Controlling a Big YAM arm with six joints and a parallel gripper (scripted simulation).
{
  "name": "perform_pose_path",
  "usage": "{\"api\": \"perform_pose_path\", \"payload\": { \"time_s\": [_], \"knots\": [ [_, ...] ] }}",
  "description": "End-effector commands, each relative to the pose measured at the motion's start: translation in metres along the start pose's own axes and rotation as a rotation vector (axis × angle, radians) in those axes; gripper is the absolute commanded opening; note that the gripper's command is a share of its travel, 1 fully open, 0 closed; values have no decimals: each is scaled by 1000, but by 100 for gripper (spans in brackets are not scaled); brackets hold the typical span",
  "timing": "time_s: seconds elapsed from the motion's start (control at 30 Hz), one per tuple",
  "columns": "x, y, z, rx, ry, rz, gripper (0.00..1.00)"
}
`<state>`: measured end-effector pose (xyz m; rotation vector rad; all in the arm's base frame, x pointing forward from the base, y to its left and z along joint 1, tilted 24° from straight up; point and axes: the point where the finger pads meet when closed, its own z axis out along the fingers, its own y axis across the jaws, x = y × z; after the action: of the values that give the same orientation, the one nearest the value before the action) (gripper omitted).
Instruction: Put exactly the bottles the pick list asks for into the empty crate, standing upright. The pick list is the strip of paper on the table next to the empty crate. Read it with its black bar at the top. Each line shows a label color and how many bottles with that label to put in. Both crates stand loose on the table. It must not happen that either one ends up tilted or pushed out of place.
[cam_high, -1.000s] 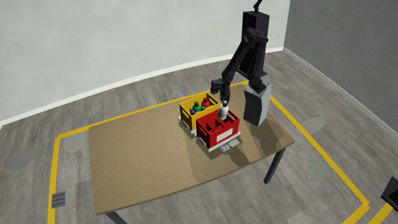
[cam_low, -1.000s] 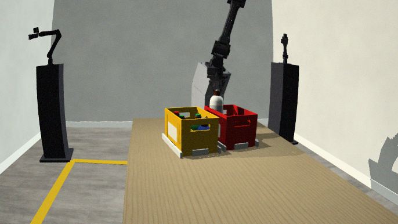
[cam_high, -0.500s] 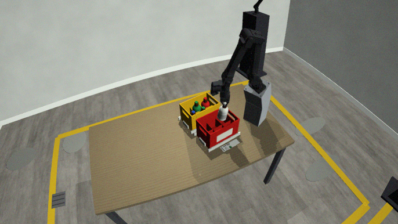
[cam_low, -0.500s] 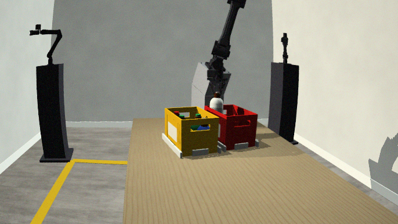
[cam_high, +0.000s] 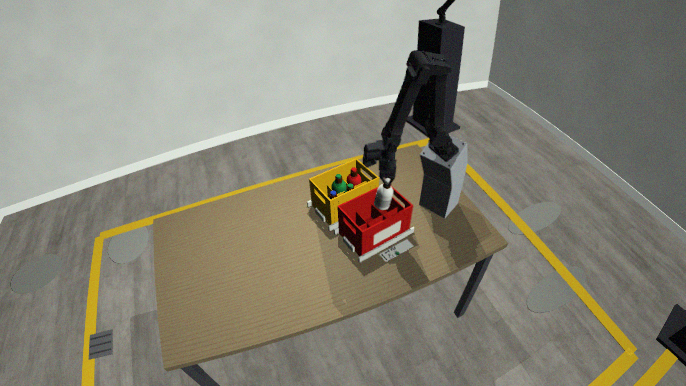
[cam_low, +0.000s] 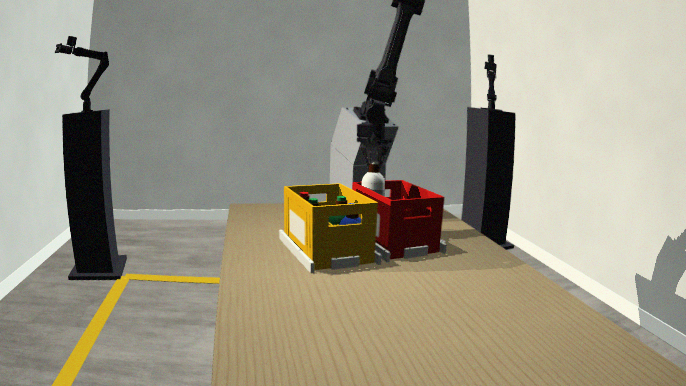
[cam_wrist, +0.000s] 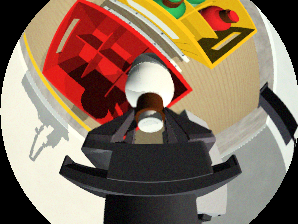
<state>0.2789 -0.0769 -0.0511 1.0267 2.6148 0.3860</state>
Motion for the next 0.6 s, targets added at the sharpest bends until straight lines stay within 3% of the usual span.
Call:
{"api": "perform_pose_path", "payload": {
  "time_s": [0.0,0.37,0.4,0.57],
  "knots": [
    [-12,3,4,3,-34,-1,0],
    [-17,5,12,1,-41,-4,0],
    [-23,8,8,-8,-65,-15,0],
    [-17,5,19,1,-40,-3,0]
  ]
}}
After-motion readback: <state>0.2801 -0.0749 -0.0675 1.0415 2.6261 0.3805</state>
